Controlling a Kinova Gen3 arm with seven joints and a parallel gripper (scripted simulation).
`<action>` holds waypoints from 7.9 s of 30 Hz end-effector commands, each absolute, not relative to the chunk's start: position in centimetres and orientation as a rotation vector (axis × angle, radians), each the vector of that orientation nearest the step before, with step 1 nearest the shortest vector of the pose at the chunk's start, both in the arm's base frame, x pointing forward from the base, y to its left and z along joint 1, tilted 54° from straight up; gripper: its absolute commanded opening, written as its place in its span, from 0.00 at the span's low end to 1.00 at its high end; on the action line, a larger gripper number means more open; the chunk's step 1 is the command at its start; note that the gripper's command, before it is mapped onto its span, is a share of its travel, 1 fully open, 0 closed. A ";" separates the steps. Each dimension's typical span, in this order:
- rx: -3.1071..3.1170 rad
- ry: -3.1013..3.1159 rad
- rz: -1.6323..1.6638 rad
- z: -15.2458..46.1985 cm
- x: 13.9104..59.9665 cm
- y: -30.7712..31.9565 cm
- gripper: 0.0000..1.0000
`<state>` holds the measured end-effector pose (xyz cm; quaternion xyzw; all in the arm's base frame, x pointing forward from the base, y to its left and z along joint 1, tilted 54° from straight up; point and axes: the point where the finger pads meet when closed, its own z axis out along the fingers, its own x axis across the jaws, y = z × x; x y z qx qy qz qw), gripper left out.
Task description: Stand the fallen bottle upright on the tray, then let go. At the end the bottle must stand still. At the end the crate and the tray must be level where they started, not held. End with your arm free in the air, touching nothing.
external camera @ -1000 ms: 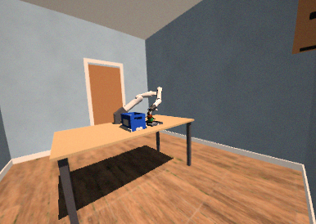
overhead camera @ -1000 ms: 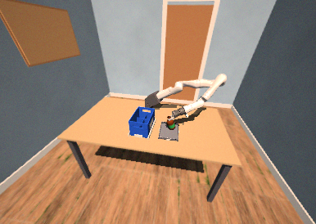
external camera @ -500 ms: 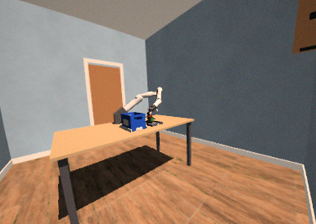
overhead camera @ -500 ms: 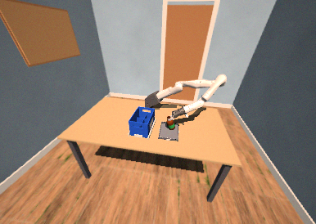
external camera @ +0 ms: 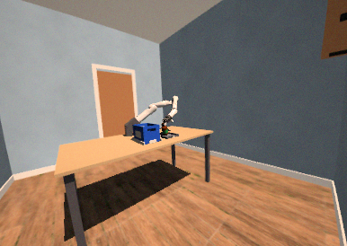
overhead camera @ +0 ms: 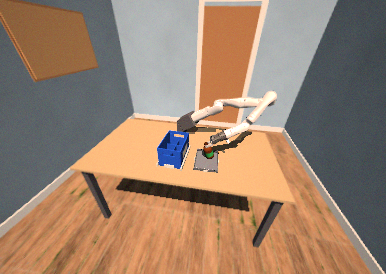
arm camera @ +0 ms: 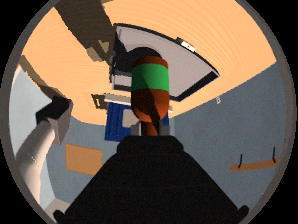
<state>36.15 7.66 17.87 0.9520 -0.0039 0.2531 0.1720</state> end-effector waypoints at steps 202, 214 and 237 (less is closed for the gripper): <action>2.702 -0.013 0.718 23.7 33.6 -0.1 1.00; 2.702 -0.013 0.718 23.7 33.6 -0.1 0.00; 2.702 -0.013 0.718 23.7 33.6 -0.1 0.00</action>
